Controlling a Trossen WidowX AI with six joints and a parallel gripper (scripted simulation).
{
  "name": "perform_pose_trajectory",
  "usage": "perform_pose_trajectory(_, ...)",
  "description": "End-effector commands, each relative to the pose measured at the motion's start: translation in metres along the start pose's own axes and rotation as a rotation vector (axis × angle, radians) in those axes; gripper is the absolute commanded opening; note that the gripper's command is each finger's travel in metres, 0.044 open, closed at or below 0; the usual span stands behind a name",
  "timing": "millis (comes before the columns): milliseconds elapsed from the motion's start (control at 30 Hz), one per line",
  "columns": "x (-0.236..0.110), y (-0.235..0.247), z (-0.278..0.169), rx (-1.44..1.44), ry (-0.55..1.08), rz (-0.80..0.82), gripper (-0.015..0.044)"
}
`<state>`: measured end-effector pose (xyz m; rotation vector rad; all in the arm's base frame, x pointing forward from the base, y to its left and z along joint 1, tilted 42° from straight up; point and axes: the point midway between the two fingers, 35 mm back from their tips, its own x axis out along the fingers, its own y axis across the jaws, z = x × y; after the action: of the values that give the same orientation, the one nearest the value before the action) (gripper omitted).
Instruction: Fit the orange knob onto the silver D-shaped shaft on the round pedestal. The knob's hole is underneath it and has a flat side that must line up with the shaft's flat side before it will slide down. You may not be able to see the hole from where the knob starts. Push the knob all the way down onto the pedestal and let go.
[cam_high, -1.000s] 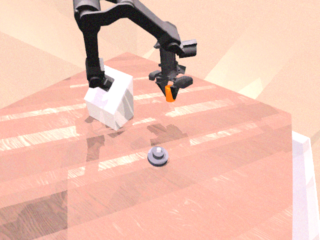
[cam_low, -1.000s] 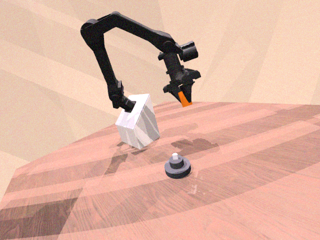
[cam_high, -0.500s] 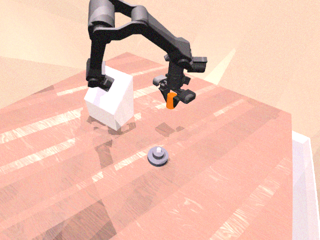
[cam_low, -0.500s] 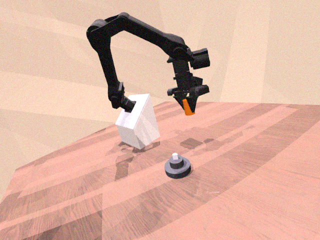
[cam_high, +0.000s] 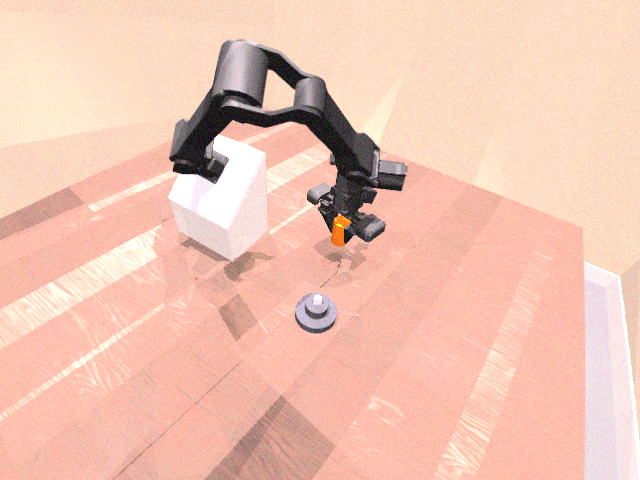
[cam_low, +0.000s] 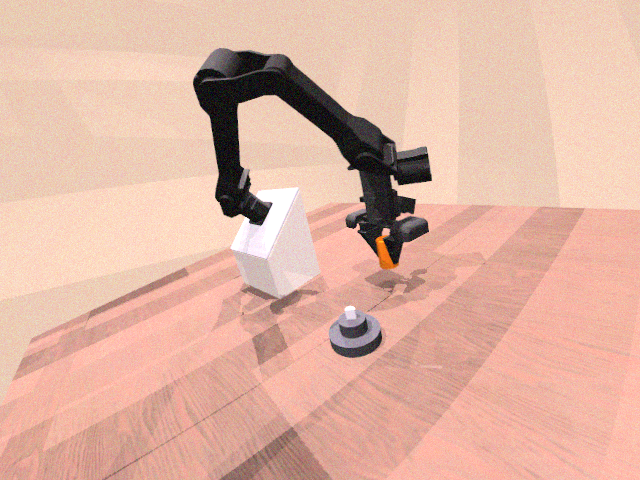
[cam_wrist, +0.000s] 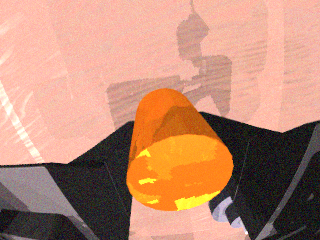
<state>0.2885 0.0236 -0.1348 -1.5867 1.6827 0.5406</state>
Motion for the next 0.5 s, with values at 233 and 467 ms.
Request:
perform_pose_trajectory(233,0.034,0.001,-0.002,-0.005,0.008,-0.001,0.0000)
perform_pose_trajectory(467,0.033,0.002,-0.002,-0.001,0.008,0.005,0.0105)
